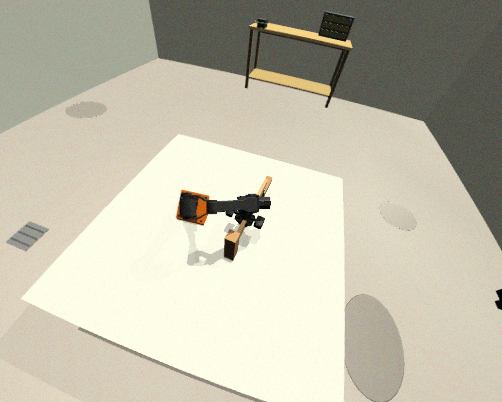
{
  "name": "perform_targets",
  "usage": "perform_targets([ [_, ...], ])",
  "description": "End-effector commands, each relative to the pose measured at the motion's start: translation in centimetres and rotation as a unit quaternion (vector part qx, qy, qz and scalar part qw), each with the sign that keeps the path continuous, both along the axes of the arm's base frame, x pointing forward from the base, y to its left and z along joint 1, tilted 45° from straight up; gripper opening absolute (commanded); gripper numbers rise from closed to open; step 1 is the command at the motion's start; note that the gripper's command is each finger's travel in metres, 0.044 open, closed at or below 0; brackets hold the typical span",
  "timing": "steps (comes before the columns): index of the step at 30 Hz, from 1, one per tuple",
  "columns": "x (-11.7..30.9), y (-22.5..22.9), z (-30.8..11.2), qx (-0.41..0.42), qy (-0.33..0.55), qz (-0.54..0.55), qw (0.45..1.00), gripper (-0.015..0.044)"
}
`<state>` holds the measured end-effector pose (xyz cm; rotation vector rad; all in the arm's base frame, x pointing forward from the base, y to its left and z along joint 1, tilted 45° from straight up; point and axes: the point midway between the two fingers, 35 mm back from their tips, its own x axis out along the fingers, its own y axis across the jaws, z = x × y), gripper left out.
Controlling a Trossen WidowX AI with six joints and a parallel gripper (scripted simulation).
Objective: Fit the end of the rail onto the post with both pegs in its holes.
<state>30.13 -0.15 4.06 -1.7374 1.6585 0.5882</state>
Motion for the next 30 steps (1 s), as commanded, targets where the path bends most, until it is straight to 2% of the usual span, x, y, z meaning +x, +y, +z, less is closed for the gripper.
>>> perform_targets([
  [1, -0.04, -0.07, 0.22, 0.000, 0.001, 0.002, 1.000, 0.0000],
  [30, -0.14, -0.77, 0.80, 0.000, 0.001, 0.002, 1.000, 0.0000],
])
